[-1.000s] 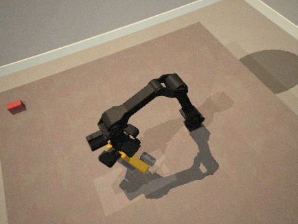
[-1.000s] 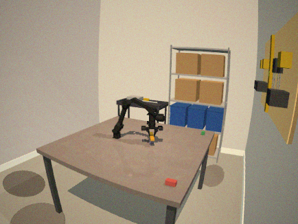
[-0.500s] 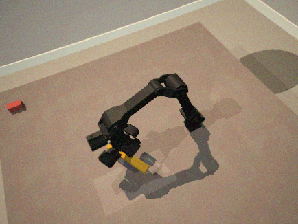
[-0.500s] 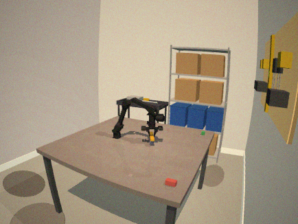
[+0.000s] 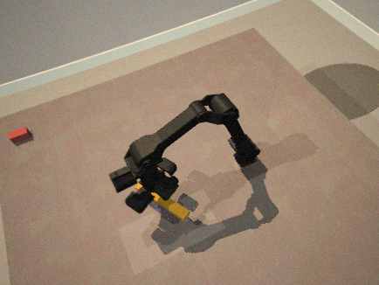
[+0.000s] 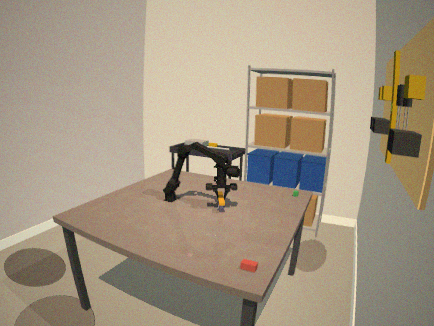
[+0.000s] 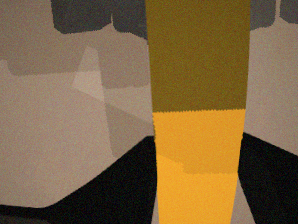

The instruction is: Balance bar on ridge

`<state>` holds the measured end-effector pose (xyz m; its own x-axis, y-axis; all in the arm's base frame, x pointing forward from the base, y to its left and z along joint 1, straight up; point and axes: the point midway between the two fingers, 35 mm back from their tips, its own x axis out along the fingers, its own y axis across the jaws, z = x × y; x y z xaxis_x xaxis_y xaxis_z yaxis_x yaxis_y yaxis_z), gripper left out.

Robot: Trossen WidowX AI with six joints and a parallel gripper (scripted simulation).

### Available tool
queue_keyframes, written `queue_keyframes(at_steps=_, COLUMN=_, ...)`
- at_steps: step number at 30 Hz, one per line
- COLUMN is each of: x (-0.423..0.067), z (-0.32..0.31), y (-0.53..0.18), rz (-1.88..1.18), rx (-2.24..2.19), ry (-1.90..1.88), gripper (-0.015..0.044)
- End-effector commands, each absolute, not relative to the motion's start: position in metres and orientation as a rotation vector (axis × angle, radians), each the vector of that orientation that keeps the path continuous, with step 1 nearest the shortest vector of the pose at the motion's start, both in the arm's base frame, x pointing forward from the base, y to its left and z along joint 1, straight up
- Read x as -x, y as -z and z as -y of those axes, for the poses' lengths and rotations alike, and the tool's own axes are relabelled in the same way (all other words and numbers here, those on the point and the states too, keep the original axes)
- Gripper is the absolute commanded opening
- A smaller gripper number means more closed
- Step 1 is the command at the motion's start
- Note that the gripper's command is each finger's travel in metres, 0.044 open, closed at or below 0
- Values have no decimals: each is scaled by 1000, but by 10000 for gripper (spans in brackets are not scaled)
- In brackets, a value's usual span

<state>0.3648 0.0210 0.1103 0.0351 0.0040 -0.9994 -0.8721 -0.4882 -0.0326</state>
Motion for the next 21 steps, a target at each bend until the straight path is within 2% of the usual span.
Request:
queue_keyframes(at_steps=1, x=-365, z=-21, y=-110, rz=-901, rx=1594, ry=-1543, gripper=0)
queue_keyframes(at_steps=21, x=-365, z=-21, y=-110, rz=-901, rx=1594, ry=-1543, gripper=0)
